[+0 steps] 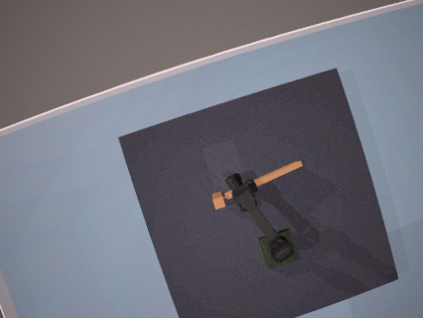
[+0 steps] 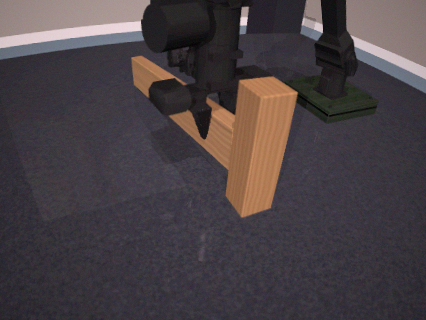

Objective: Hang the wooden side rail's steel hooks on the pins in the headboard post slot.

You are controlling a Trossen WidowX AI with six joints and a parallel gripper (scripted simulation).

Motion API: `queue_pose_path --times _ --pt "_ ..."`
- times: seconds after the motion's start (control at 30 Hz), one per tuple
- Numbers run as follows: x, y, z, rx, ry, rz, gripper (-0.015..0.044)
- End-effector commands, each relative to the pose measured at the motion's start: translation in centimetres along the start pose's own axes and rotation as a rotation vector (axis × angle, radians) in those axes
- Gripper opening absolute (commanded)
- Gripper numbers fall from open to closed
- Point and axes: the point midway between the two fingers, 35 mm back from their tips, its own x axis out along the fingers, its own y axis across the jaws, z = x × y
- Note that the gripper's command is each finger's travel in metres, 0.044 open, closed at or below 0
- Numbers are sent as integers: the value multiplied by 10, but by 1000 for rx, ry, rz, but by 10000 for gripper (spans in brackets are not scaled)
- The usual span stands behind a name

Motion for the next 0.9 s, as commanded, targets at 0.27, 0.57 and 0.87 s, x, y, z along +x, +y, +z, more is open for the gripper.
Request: queue_pose_path --times 0.27,0.57,0.87 --pt "-3 2 -3 2 4 11 0" --pt "-2 1 -4 2 4 10 0" --pt "-2 0 -5 2 4 10 0"
